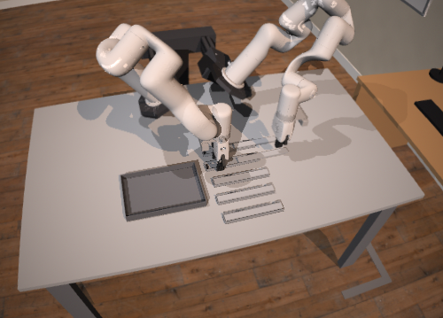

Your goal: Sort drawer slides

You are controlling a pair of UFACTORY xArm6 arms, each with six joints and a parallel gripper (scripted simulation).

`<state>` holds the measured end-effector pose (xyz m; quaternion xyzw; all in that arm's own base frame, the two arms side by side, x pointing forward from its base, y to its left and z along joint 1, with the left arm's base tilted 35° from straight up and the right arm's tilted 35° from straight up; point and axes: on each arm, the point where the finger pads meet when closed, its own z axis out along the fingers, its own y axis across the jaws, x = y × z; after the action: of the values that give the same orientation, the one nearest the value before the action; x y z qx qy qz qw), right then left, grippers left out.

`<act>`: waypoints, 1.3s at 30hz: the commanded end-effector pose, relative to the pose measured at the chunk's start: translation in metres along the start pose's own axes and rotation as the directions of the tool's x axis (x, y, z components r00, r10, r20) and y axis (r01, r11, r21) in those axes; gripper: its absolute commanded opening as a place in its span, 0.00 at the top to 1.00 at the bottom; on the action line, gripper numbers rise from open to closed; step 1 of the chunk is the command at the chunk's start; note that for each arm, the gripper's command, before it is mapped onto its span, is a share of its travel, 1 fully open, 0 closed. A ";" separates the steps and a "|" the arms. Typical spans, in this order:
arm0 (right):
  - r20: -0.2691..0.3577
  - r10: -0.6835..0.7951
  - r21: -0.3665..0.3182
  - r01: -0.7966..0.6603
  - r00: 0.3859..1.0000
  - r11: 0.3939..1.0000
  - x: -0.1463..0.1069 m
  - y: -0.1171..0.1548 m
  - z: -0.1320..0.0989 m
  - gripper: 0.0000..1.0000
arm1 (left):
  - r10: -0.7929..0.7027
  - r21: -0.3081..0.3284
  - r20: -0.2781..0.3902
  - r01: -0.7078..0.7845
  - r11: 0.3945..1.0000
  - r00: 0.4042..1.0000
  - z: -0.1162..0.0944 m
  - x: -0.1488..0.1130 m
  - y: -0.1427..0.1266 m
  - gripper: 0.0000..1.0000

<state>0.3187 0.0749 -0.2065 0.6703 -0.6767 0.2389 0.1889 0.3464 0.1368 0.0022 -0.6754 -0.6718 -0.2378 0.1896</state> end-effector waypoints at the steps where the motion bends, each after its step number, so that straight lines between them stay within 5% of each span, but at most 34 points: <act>1: 0.002 0.001 0.003 -0.001 1.000 1.000 -0.001 -0.001 -0.002 0.33 | 0.000 -0.001 -0.001 0.000 1.000 1.000 -0.027 0.001 0.001 1.00; 9: 0.002 0.001 0.003 -0.001 1.000 1.000 -0.001 -0.001 -0.025 0.33 | -0.001 -0.001 0.000 0.001 1.000 1.000 -0.066 0.001 0.002 1.00; 26: 0.003 0.001 0.003 -0.001 1.000 1.000 -0.001 -0.001 -0.112 0.33 | -0.001 -0.001 0.000 0.001 1.000 1.000 -0.071 0.001 0.002 1.00; 39: 0.003 0.001 0.003 -0.001 1.000 1.000 -0.002 -0.010 -0.116 0.33 | 0.000 -0.001 0.000 0.000 1.000 1.000 -0.071 -0.013 0.012 1.00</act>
<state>0.3157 0.1408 -0.1136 0.6703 -0.6767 0.2388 0.1892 0.3476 0.0906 0.0564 -0.6753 -0.6718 -0.2374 0.1904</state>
